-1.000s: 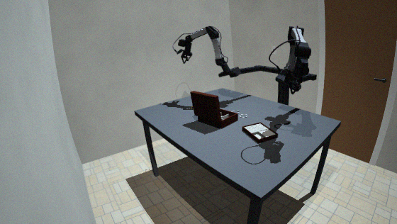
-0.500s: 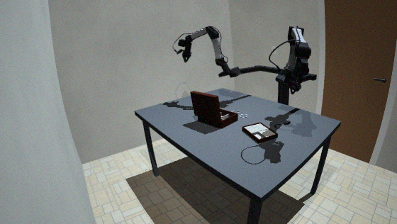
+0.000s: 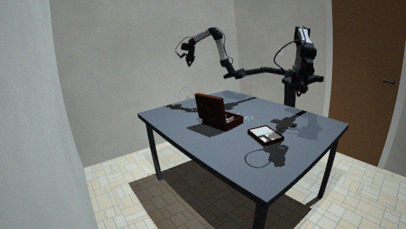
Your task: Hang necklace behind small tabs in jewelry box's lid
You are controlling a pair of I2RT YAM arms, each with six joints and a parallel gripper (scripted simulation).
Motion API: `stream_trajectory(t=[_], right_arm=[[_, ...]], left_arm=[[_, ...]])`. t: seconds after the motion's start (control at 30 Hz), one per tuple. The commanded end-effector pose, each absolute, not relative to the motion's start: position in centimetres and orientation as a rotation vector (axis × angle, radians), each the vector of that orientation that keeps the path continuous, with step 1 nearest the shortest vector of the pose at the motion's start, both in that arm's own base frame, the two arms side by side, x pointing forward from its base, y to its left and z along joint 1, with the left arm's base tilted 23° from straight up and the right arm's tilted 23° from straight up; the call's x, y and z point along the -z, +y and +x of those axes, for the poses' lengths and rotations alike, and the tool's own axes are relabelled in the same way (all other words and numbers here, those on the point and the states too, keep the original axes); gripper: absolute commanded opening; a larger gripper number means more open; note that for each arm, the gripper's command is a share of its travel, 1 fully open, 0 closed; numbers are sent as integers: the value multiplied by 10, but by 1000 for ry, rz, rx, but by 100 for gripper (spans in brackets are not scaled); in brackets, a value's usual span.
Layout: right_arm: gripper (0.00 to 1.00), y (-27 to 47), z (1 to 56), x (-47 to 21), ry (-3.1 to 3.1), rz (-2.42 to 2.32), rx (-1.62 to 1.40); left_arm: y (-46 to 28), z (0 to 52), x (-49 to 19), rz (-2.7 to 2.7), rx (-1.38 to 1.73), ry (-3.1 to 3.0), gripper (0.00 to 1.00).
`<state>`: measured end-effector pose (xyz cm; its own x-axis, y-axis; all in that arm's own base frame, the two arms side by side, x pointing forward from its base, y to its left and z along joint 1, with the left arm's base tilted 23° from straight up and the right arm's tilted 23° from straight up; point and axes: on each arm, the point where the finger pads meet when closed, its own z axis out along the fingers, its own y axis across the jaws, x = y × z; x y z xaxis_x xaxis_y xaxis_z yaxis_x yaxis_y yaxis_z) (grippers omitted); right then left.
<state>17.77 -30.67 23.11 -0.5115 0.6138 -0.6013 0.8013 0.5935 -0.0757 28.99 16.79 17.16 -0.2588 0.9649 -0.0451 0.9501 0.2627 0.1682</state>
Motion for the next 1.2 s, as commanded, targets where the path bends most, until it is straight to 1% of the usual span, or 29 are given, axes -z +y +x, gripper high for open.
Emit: stream_trajectory(t=[0.0,0.2,0.27,0.3,0.33,0.53,0.77,0.83,0.87,1.0,1.17], right_arm=[[25,-319,198,-219,2294,1091,495],[25,-321,249,-182,2344,984,485],[25,-321,249,-182,2344,984,485],[25,-322,258,-183,2336,961,491],[25,-317,264,-165,2375,948,472],[25,-295,311,-114,2456,832,439],[25,-256,352,-52,2547,690,414],[25,-256,352,-52,2547,690,414],[25,-252,362,-53,2534,666,418],[25,-218,372,-6,2614,574,393],[25,-181,386,34,2659,463,391]], left_arm=[[168,312,-191,1630,-375,2418,100],[158,345,-213,1266,-565,2420,100],[158,345,-213,1266,-565,2420,100],[155,350,-218,1214,-582,2409,100],[152,354,-222,1161,-597,2396,100],[131,376,-253,852,-656,2287,100],[98,394,-293,530,-587,2103,100],[98,394,-293,530,-587,2103,100],[93,395,-300,487,-568,2074,100],[72,398,-326,329,-473,1947,100],[46,395,-360,152,-316,1785,100]])
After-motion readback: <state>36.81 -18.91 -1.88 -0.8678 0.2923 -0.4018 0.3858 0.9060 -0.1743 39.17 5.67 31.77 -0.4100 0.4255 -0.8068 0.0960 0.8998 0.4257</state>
